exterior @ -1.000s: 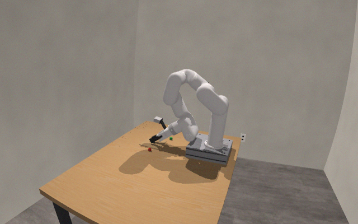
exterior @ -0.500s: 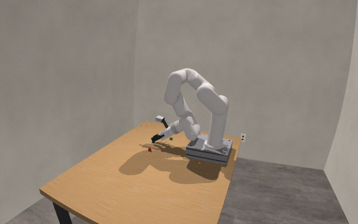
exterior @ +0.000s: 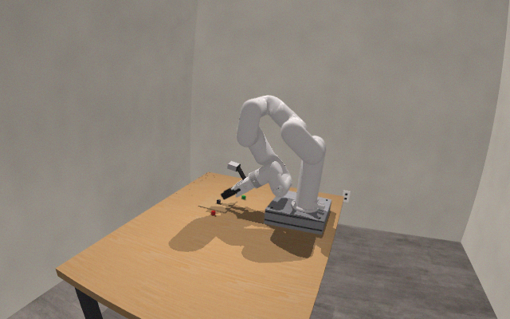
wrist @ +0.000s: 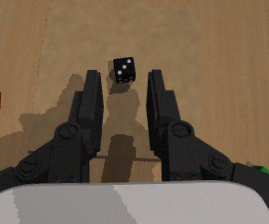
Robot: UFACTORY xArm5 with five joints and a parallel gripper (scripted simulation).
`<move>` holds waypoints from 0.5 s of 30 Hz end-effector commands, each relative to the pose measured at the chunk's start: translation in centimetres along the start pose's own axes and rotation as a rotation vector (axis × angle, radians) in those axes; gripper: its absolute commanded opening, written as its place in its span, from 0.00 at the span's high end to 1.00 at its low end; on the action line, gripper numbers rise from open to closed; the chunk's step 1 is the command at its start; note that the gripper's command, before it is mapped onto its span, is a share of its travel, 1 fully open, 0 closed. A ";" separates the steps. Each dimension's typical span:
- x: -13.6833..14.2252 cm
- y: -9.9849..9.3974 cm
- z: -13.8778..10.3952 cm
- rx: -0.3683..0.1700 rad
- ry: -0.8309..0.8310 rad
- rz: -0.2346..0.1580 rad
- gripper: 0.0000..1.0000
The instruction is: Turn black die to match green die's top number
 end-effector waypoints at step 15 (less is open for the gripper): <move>0.3 -2.4 3.3 0.002 0.000 0.000 0.69</move>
Point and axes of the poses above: the point where the finger pads meet when closed, its own y axis out along the fingers, its own x axis across the jaws, z = x × y, the point moved 1 cm from there along -y, back along the fingers, and after that the axes turned 4 degrees about -y, right-handed, at the moved point
